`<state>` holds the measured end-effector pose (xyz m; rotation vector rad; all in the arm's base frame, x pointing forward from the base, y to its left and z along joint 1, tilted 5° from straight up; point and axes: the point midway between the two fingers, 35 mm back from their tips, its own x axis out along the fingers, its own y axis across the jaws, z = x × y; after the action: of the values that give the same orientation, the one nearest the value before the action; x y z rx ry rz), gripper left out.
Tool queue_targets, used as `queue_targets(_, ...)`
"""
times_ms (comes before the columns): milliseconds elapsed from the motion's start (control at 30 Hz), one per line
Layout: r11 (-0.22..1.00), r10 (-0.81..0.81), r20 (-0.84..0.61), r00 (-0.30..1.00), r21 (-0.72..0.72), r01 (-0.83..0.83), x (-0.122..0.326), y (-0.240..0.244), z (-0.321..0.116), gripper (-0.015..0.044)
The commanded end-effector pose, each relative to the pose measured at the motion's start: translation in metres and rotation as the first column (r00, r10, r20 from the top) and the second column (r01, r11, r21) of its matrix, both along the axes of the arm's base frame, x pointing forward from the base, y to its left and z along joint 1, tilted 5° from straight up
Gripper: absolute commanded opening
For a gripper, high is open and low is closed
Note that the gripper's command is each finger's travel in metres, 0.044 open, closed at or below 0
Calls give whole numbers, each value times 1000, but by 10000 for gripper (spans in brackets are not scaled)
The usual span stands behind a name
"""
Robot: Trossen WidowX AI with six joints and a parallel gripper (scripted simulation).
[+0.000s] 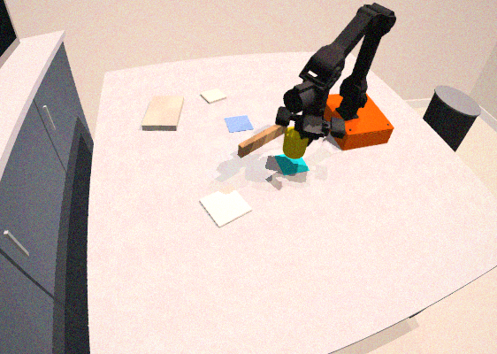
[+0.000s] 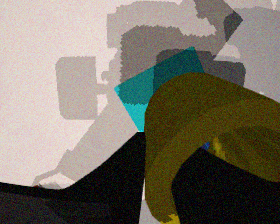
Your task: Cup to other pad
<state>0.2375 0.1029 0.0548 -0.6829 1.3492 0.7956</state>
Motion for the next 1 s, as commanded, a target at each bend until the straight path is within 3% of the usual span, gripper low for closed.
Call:
queue_targets(0,1000,-4,-13,1000,-9,4,-2,-1,-9,0)
queue_targets(967,1000,0,-4,1000,-1,0,-2,5,-38,0)
